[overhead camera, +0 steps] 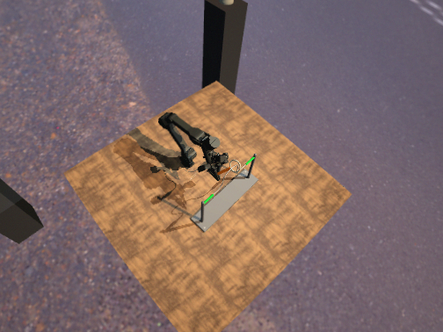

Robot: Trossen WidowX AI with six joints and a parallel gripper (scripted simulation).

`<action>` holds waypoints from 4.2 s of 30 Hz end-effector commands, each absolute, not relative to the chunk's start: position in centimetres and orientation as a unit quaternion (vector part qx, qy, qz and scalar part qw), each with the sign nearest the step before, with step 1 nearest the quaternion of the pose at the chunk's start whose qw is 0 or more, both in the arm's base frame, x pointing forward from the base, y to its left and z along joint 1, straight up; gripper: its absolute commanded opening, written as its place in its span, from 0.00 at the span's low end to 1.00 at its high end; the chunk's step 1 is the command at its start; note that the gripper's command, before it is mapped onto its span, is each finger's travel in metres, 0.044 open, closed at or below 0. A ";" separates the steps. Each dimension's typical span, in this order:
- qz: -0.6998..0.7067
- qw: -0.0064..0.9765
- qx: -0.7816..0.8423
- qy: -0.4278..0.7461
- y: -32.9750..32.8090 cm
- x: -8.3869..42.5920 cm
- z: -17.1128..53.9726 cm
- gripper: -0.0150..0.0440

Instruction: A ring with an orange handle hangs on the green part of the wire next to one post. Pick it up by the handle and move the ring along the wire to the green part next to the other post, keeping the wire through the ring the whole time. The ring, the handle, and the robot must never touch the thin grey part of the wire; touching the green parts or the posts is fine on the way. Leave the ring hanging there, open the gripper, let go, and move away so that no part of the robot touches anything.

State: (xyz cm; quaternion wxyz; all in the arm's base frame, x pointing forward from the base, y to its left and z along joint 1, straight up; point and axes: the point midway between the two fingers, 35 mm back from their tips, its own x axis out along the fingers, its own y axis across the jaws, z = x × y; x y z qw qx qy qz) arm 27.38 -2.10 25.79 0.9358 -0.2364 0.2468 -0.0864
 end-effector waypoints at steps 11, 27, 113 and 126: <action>-0.122 0.903 -0.348 0.223 -3.4 27.4 26.7 0.00; -0.157 0.847 -0.469 0.194 -4.6 27.5 27.9 0.00; -0.107 0.909 -0.362 0.176 -0.8 28.5 17.3 0.00; -0.070 0.953 -0.216 0.199 3.5 28.2 14.5 0.00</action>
